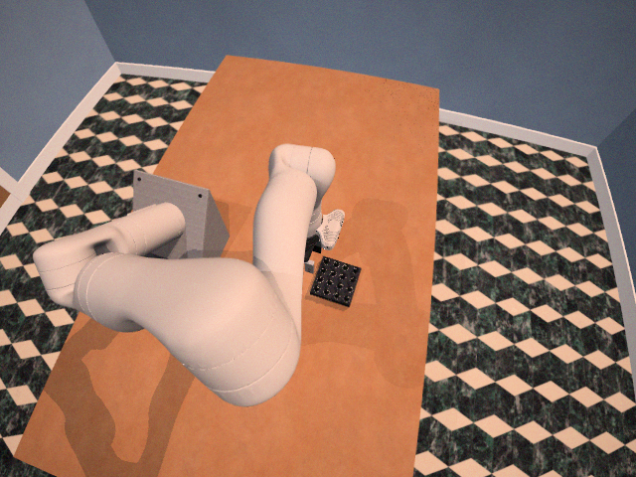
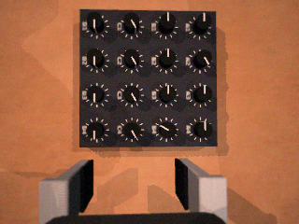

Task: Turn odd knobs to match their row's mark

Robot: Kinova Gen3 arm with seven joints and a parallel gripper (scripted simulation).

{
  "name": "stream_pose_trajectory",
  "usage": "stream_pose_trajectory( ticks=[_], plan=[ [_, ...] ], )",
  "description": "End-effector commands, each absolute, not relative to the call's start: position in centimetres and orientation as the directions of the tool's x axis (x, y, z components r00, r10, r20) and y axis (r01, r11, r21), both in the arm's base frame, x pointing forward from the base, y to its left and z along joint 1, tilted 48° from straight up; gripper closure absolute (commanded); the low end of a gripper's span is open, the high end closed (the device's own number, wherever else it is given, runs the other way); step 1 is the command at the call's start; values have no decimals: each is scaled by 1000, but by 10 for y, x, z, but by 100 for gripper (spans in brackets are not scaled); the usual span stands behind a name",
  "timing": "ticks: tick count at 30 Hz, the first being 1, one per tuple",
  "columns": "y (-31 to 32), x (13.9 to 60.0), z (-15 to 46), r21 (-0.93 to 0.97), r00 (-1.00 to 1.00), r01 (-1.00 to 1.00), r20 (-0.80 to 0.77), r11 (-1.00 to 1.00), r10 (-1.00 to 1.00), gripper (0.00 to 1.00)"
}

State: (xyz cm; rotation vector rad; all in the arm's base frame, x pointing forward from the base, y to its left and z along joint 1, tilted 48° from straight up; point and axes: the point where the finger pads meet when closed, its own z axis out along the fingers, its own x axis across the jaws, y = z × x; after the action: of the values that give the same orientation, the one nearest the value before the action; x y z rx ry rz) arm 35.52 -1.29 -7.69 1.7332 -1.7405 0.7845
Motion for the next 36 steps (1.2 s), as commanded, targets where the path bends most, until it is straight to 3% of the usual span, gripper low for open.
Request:
stream_pose_trajectory(
  ticks=[1, 21, 35, 36],
  plan=[
    [-12, 356, -77, -21, -12, -1000, 737, -6, -676, 0],
    [-12, 357, -76, -22, -13, -1000, 737, -5, -676, 0],
    [-33, 434, -23, -58, -61, -998, 735, 27, -675, 0],
    [-33, 434, -23, -58, -61, -998, 735, 27, -675, 54]
  ],
)
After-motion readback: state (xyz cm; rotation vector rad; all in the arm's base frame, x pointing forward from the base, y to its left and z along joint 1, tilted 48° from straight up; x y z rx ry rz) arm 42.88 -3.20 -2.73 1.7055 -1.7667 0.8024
